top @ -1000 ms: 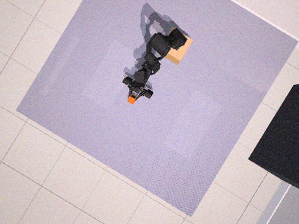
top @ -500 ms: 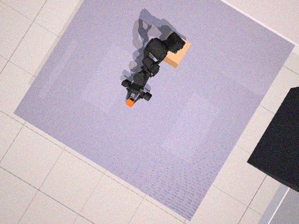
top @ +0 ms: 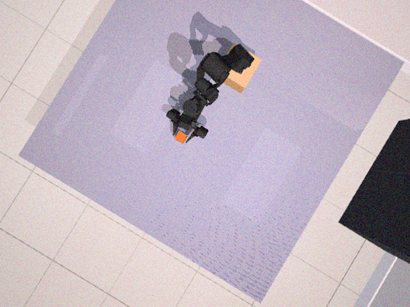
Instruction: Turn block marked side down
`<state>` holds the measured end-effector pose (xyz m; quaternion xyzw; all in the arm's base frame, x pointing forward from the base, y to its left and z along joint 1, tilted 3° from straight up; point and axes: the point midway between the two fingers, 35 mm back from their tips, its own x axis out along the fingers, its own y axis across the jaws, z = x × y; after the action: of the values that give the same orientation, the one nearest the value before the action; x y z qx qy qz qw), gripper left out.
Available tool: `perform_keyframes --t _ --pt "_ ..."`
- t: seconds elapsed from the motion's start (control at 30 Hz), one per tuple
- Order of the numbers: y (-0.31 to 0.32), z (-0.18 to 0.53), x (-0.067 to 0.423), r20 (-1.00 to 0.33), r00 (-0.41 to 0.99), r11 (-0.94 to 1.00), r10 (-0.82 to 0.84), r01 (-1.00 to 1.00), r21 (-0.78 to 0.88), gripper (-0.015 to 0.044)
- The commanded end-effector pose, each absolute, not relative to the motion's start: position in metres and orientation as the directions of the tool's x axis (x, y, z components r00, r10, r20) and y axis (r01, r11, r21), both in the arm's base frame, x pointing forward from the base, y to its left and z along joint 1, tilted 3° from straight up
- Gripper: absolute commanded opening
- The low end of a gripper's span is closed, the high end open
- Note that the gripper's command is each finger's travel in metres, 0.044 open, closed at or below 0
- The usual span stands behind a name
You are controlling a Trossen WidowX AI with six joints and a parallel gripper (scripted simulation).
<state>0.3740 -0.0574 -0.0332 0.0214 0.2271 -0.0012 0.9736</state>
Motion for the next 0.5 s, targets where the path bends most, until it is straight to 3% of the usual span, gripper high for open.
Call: perform_keyframes --t 0.0,0.03,0.47 --pt "-0.057 -0.0335 0.3737 -0.442 0.897 0.999 0.011 0.011 0.046 0.042" --pt "-0.057 -0.0335 0.3737 -0.442 0.897 0.999 0.011 0.011 0.046 0.044" --pt "-0.057 -0.0335 0.3737 -0.442 0.897 0.999 0.011 0.011 0.046 0.044"
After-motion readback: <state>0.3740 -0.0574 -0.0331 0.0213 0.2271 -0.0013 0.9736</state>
